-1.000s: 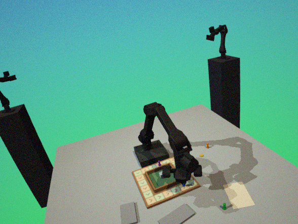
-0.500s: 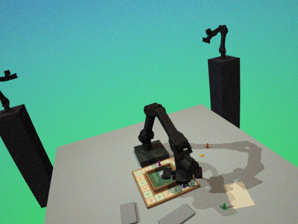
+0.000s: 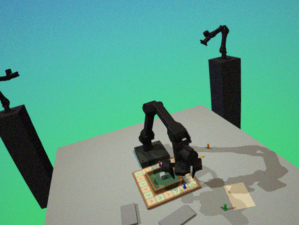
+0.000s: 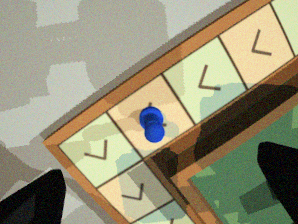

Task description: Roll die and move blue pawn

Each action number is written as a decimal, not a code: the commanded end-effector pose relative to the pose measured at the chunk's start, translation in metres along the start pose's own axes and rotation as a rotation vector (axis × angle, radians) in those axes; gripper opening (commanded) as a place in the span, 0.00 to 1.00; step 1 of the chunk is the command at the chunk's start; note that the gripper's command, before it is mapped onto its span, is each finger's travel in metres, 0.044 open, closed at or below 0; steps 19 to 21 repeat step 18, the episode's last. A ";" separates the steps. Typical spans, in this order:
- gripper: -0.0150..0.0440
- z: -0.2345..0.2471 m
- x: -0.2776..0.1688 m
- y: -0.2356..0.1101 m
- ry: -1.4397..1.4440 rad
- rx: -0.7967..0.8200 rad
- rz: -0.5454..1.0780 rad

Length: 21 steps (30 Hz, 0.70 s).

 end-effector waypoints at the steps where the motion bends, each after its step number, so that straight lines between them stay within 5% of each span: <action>1: 1.00 -0.019 -0.018 -0.018 -0.052 -0.007 0.012; 11: 1.00 -0.090 -0.123 -0.074 -0.314 -0.011 0.023; 12: 1.00 -0.074 -0.093 -0.068 -0.245 -0.009 0.006; 21: 1.00 -0.074 -0.093 -0.068 -0.245 -0.009 0.006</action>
Point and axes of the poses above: the point midway between the two fingers, 35 mm back from their tips, its own y axis out along the fingers, its own z axis across the jaws, x = y × z, the point moved 10 cm from there along -y, back along the fingers, and after that the axes turned 13 degrees about -y, right-handed, at the moved point
